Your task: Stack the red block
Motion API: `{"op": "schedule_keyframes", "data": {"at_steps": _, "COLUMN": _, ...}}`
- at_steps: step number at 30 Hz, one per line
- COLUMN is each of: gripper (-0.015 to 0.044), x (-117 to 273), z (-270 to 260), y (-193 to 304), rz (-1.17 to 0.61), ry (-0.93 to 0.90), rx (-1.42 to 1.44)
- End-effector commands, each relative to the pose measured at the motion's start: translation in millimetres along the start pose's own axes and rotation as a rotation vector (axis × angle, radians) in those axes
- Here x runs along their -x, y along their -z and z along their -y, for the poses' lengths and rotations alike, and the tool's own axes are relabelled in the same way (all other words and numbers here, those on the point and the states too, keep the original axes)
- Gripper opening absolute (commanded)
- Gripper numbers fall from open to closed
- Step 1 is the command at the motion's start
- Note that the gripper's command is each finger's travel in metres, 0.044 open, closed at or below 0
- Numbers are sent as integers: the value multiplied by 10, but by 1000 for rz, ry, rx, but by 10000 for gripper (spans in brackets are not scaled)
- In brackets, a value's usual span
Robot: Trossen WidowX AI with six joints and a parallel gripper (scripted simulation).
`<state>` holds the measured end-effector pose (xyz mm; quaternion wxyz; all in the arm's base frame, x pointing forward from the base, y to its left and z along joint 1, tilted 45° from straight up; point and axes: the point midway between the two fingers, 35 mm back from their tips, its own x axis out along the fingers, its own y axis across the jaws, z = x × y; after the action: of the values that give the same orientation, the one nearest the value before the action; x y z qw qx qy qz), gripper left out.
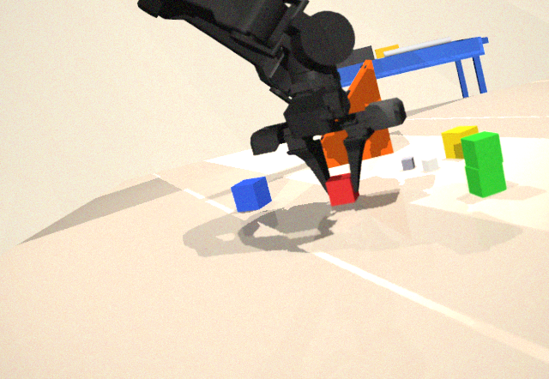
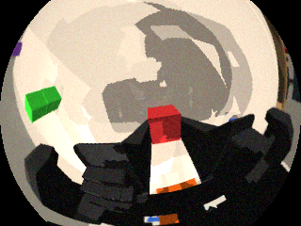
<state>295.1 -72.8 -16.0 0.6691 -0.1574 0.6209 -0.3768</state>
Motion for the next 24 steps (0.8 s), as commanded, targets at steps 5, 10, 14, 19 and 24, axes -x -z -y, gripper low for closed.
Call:
{"op": "schedule_keyframes", "data": {"at_steps": 5, "gripper": 52, "x": 10, "z": 1, "y": -4, "rz": 2, "ry": 2, "rx": 3}}
{"op": "schedule_keyframes", "data": {"at_steps": 10, "gripper": 0, "x": 180, "z": -5, "y": -5, "rz": 2, "ry": 1, "rx": 3}}
{"op": "schedule_keyframes", "data": {"at_steps": 14, "gripper": 0, "x": 398, "z": -7, "y": -2, "rz": 2, "ry": 0, "rx": 3}}
{"op": "schedule_keyframes", "data": {"at_steps": 19, "gripper": 0, "x": 657, "z": -9, "y": -1, "rz": 1, "ry": -1, "rx": 4}}
{"op": "schedule_keyframes", "data": {"at_steps": 24, "gripper": 0, "x": 922, "z": -11, "y": 0, "rz": 1, "ry": -2, "rx": 4}}
